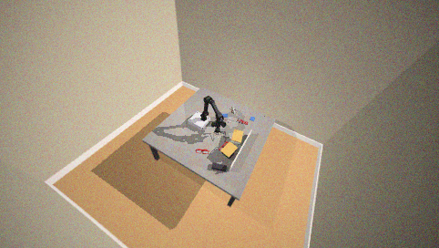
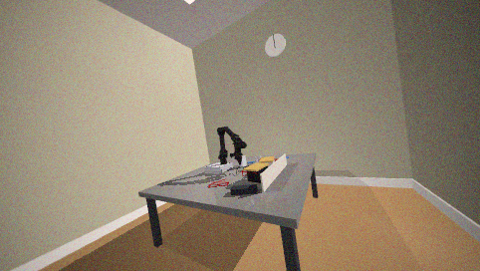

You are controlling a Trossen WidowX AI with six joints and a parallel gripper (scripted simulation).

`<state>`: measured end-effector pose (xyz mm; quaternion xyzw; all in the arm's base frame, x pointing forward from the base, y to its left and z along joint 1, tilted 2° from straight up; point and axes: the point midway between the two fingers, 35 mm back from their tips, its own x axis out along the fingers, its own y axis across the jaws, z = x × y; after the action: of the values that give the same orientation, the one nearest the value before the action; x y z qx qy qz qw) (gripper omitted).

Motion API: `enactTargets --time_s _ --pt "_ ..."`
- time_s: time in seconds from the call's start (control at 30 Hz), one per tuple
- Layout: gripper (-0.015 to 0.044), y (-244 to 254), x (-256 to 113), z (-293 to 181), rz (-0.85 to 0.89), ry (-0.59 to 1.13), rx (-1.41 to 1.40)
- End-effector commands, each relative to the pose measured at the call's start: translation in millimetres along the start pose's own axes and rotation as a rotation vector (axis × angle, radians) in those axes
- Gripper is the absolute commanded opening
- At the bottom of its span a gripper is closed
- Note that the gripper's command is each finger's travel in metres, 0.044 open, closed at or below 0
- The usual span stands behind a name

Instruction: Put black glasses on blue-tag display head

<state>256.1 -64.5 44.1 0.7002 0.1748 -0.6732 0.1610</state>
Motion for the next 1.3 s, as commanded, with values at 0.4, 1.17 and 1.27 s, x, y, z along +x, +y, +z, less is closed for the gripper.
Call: enactTargets --time_s 0.4,1.17,1.27 --pt "0.0140 -1.2 28.9 1.4 -0.008 -0.008 -0.002" --pt "0.0100 -1.6 47.3 1.7 -0.004 -0.004 -0.006" --pt "0.0080 -1.6 47.3 1.7 -0.004 -0.004 -0.006"
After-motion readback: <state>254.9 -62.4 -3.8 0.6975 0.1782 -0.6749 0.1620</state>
